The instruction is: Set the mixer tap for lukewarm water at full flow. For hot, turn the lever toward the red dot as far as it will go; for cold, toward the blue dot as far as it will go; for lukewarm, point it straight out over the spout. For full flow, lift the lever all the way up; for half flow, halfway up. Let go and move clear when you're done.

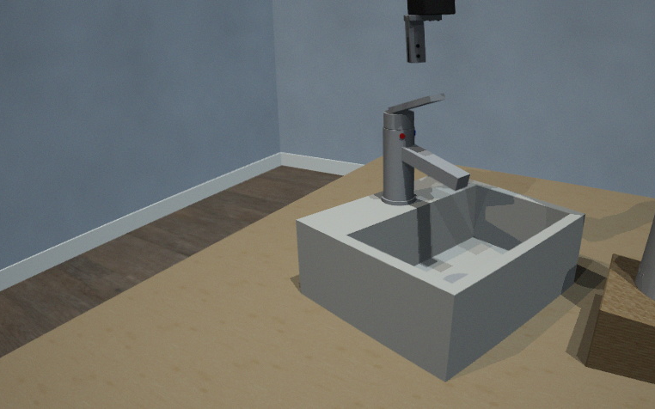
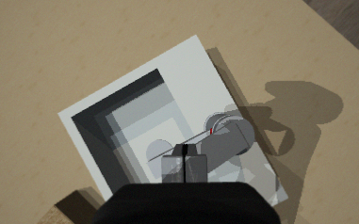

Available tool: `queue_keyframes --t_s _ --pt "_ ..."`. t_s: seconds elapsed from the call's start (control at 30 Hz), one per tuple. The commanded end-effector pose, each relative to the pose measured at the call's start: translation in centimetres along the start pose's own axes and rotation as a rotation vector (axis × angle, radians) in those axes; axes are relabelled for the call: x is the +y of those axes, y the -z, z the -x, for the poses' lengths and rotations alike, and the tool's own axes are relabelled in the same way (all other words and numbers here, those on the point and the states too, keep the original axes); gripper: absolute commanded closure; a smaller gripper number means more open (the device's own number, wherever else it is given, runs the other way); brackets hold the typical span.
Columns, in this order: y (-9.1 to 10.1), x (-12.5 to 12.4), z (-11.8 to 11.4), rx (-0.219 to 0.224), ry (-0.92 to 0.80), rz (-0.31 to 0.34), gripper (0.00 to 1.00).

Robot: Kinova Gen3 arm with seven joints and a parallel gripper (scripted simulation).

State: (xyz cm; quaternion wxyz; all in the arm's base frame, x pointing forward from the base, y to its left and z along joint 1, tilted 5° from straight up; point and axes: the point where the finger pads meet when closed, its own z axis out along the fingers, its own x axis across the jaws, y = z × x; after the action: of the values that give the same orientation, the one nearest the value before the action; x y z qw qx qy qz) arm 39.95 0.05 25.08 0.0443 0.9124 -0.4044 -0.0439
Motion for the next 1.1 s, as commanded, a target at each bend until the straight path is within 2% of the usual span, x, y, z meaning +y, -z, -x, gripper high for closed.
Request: queue_keyframes --t_s 0.0,0.5,0.57,1.07 --pt "0.2 -0.1 0.2 0.008 -0.009 -0.001 1.00" --pt "0.7 0.6 -0.4 0.005 -0.519 -0.016 1.00" --pt "0.7 0.6 -0.4 0.005 -0.519 -0.016 1.00" --pt "1.1 1.4 -0.7 -0.004 -0.877 -0.031 1.00"
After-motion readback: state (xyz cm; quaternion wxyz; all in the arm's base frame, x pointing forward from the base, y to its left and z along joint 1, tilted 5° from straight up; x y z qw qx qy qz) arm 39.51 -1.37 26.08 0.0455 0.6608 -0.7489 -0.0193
